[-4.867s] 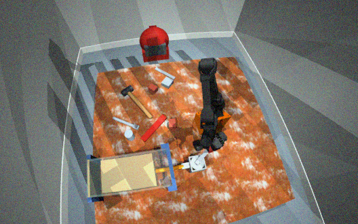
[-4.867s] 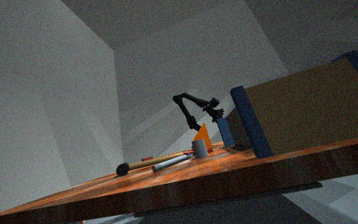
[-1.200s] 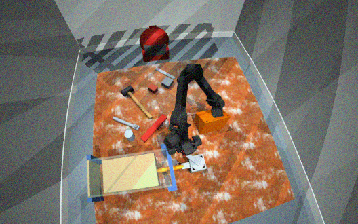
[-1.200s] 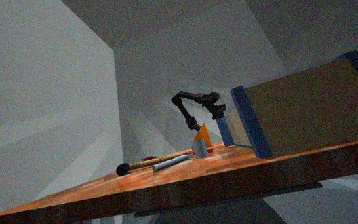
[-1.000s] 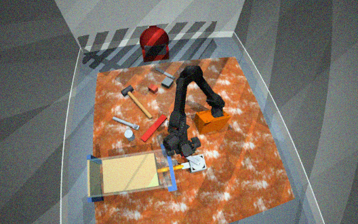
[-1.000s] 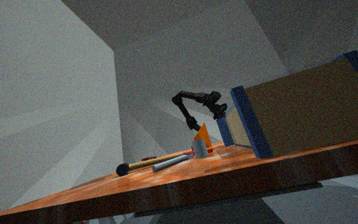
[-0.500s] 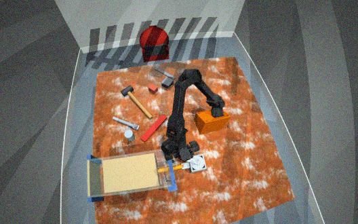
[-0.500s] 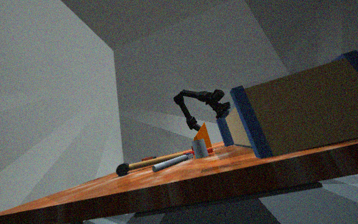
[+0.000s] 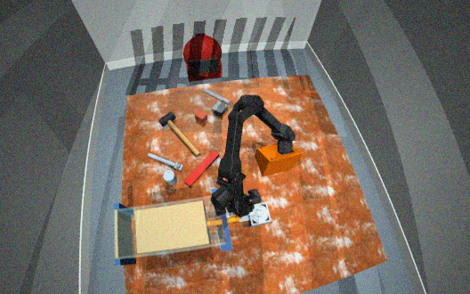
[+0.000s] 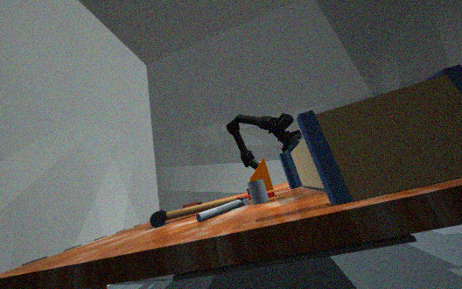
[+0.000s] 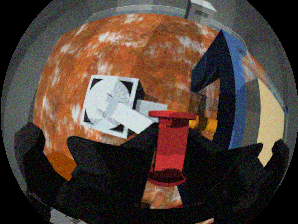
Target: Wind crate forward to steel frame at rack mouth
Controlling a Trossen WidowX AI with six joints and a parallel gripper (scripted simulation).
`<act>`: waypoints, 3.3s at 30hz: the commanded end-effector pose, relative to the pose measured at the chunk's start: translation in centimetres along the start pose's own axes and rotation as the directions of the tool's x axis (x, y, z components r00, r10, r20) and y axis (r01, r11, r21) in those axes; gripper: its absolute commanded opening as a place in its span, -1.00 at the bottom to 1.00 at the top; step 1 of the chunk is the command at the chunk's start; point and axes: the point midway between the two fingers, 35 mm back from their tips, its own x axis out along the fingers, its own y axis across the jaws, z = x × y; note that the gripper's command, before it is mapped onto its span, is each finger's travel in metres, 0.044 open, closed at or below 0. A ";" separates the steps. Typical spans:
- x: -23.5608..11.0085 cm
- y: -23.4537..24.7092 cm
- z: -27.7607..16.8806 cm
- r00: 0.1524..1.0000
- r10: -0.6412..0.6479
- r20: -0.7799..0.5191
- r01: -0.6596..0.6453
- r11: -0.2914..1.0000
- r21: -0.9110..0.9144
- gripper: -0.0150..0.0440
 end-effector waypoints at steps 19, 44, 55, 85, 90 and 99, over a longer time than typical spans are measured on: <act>1.6 -0.8 3.7 1.000 -0.010 0.020 0.010 1.000 0.004 -0.49; 3.0 -0.1 7.0 1.000 -0.010 0.024 0.010 1.000 0.004 -0.49; 3.6 0.7 8.4 1.000 -0.010 0.025 0.010 1.000 0.004 -0.49; 4.8 3.8 11.4 1.000 -0.009 0.029 0.008 1.000 0.004 -0.49; 4.9 4.4 11.7 1.000 -0.008 0.030 0.008 1.000 0.003 -0.49; 5.2 5.7 12.3 1.000 -0.007 0.031 0.007 1.000 0.003 -0.49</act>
